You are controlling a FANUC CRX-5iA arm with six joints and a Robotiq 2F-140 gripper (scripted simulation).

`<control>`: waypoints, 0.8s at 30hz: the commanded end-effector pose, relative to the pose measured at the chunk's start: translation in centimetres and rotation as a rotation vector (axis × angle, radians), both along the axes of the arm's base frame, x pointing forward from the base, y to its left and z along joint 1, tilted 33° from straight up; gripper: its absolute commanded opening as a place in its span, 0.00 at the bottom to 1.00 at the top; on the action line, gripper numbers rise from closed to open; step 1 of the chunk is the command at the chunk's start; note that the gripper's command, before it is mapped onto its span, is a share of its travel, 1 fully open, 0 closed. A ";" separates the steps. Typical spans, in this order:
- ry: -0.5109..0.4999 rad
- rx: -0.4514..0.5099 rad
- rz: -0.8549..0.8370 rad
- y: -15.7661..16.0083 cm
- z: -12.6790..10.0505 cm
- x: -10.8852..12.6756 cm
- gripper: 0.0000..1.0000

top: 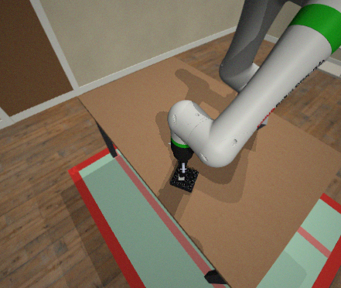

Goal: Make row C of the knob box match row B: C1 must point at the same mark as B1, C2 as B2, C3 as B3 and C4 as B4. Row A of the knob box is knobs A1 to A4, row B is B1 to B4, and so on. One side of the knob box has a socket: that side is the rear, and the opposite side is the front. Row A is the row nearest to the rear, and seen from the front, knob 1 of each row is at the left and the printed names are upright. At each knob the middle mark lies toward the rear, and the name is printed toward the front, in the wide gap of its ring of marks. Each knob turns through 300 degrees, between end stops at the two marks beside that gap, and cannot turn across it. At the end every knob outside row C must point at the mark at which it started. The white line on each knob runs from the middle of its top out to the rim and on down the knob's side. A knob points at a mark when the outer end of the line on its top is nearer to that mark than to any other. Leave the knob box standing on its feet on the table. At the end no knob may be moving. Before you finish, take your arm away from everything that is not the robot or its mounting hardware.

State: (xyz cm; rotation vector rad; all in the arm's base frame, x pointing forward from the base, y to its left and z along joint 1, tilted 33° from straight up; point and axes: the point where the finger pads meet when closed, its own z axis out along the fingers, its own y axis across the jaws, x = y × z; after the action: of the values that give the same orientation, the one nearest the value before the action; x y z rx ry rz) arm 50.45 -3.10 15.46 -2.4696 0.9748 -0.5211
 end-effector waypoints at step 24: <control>-0.150 -0.286 0.492 0.0 0.0 0.0 0.05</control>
State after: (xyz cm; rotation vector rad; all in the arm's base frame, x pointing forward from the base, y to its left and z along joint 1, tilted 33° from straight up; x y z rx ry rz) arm 50.45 -3.09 15.46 -2.7237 0.3149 -0.6802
